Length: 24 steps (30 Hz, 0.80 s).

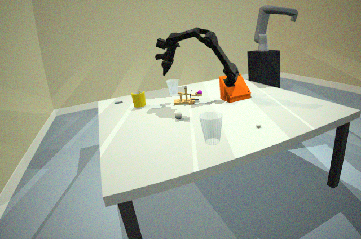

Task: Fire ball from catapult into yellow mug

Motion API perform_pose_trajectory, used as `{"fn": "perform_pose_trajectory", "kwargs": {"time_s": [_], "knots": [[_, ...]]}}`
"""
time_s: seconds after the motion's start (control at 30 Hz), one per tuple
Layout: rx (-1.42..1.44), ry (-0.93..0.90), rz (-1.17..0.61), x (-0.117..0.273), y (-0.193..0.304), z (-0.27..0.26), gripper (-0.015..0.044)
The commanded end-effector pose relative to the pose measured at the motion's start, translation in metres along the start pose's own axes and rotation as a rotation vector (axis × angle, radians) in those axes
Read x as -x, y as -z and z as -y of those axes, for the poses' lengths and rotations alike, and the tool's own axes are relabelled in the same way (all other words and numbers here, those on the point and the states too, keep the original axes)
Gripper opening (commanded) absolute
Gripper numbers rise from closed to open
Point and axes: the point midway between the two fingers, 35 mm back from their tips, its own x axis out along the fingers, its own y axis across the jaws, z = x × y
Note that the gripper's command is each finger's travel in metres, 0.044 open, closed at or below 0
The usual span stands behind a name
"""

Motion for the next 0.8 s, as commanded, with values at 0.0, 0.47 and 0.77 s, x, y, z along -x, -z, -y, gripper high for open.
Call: {"fn": "perform_pose_trajectory", "kwargs": {"time_s": [0.0, 0.47, 0.77], "knots": [[0.03, -0.028, 0.136, 0.006, -0.041, -0.005, 0.044], [0.112, -0.108, 0.382, 0.025, -0.118, -0.023, 0.044], [0.111, -0.104, 0.383, 0.024, -0.119, -0.021, 0.044]]}}
